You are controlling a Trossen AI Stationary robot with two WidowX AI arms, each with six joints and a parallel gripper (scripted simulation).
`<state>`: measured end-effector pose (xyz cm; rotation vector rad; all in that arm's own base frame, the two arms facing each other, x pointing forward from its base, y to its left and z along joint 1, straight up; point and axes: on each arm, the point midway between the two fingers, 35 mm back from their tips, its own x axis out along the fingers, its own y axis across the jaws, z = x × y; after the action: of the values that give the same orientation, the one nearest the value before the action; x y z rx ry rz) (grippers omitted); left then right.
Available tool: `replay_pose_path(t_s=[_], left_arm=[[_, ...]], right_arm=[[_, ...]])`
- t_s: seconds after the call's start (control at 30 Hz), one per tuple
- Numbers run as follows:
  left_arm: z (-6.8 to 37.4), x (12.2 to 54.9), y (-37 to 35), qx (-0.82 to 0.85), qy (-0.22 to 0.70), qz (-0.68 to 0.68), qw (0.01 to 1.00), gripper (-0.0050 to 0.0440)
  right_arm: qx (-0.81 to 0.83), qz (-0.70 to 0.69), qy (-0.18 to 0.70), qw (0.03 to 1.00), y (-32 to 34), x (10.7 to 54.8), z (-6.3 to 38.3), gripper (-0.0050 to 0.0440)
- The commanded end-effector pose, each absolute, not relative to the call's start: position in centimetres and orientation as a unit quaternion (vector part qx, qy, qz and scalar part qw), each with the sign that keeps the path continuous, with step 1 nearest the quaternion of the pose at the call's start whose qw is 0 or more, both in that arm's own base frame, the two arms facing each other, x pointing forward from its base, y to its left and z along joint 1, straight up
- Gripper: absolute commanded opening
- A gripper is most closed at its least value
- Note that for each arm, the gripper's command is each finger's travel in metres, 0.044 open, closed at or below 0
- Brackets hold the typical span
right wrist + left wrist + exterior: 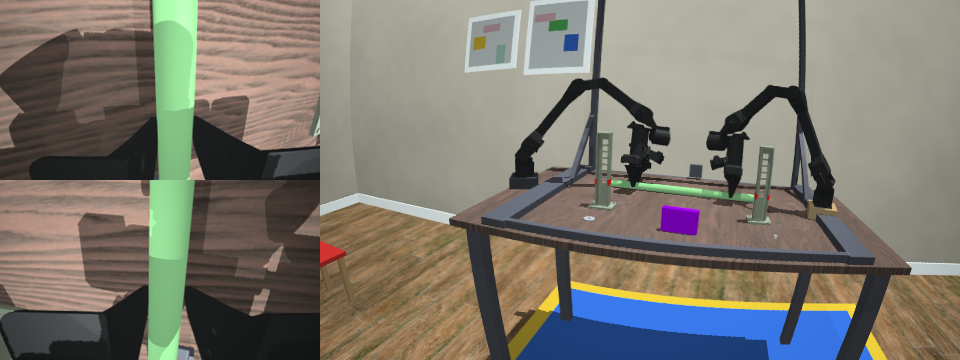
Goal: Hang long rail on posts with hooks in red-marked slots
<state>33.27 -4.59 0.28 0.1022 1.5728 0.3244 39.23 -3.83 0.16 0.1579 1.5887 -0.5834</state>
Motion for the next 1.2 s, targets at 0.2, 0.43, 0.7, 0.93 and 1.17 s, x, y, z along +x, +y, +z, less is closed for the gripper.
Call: replay_pose_path(t_s=[0.2,0.43,0.7,0.93,1.17], left_arm=[[1.0,33.7,-4.7,0.041,0.696,0.143,0.703,0.0086],[1.7,33.7,-4.6,0.041,0.696,0.143,0.703,0.0],[2.0,33.7,-4.6,0.041,0.696,0.143,0.703,-0.0003],[2.4,33.7,-4.6,0.041,0.696,0.143,0.703,-0.002],[2.7,33.7,-4.6,0.041,0.696,0.143,0.703,-0.005]], right_arm=[[0.074,-0.255,0.693,0.67,-3.7,39.7,1.0,-0.005],[0.074,-0.255,0.693,0.67,-3.8,39.6,1.7,-0.005],[0.074,-0.255,0.693,0.67,-3.8,39.6,2.0,-0.005],[0.074,-0.255,0.693,0.67,-3.8,39.6,2.5,-0.005],[0.074,-0.255,0.693,0.67,-3.8,39.5,2.9,-0.005]])
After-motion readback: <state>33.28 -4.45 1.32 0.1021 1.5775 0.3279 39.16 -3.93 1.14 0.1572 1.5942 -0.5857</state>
